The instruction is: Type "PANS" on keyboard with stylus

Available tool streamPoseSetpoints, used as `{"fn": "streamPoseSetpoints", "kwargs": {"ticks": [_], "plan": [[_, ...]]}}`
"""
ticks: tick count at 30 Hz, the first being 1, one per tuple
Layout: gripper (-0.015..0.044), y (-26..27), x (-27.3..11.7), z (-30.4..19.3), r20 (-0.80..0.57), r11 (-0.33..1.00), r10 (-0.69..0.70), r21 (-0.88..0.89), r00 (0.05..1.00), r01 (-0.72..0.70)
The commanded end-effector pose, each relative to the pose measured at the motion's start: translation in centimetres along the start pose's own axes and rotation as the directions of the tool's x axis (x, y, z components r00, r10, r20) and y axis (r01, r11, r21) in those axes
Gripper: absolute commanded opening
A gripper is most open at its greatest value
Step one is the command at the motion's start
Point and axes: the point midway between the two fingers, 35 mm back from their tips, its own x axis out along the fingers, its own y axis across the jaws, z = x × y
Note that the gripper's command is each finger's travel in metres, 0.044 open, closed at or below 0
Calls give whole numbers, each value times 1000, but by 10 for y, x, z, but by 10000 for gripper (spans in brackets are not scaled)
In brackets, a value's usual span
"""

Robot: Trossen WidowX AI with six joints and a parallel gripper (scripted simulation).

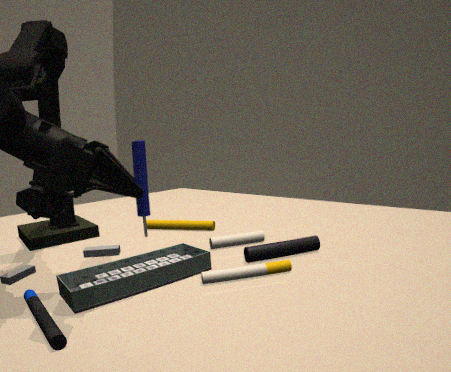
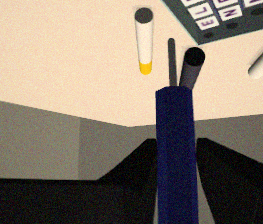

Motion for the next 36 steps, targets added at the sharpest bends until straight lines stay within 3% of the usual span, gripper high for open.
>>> {"fn": "streamPoseSetpoints", "kwargs": {"ticks": [1,18,21,36], "plan": [[0,0,4,8,-3,1000,0,10,1000,0],[0,-1,16,29,-3,1000,0,10,1000,0],[79,0,17,30,-3,1000,0,10,1000,0],[81,0,20,37,-3,1000,0,10,1000,0]]}}
